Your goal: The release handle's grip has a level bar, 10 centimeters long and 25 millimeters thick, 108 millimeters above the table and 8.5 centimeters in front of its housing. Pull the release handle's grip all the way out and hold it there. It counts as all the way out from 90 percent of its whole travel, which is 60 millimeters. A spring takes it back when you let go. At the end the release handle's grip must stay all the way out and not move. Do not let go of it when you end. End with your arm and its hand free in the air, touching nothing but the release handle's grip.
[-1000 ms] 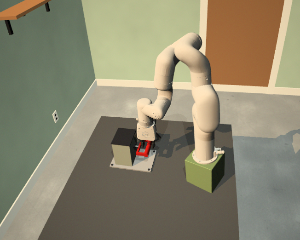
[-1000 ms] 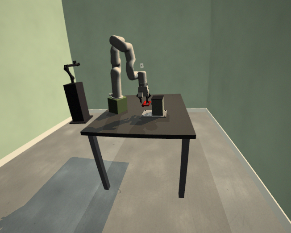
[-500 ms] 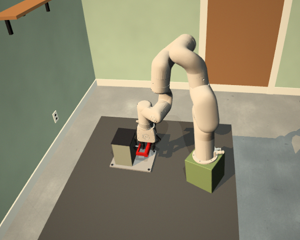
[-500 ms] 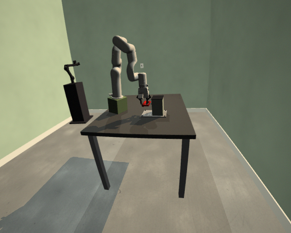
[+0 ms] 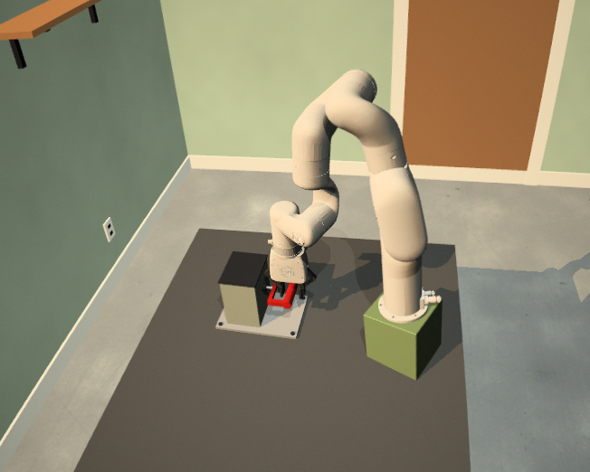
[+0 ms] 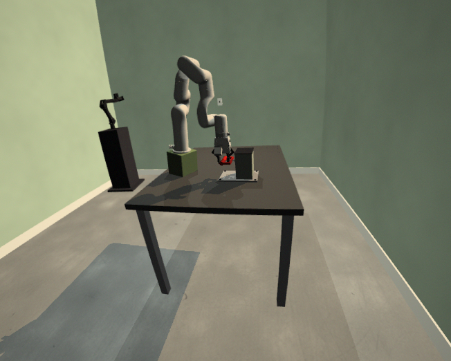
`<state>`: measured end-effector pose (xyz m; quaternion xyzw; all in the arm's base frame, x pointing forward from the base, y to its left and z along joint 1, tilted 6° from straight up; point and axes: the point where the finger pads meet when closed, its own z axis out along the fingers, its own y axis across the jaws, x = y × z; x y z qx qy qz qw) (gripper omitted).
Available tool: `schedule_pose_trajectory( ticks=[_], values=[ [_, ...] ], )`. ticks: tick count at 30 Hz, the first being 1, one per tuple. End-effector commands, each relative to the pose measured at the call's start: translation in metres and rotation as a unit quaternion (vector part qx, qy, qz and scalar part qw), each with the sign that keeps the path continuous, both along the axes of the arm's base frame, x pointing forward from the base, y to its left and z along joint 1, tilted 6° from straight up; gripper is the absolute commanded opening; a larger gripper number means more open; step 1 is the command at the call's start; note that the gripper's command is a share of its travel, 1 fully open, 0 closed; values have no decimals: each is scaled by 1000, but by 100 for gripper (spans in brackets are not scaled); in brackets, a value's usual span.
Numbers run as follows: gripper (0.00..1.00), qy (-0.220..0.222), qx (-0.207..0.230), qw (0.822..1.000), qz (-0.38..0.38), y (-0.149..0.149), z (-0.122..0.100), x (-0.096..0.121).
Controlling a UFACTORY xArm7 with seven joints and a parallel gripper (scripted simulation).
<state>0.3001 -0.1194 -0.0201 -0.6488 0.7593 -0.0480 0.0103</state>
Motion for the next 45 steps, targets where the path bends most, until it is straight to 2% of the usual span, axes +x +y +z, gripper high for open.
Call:
schedule_pose_trajectory(
  ticks=[1, 17, 18, 45],
  values=[
    [53, -3, 2, 1000, 0, 0, -1, 1],
    [53, -3, 2, 1000, 0, 0, -1, 1],
    [0, -3, 2, 1000, 0, 0, -1, 1],
    [0, -3, 2, 1000, 0, 0, -1, 1]
  ],
)
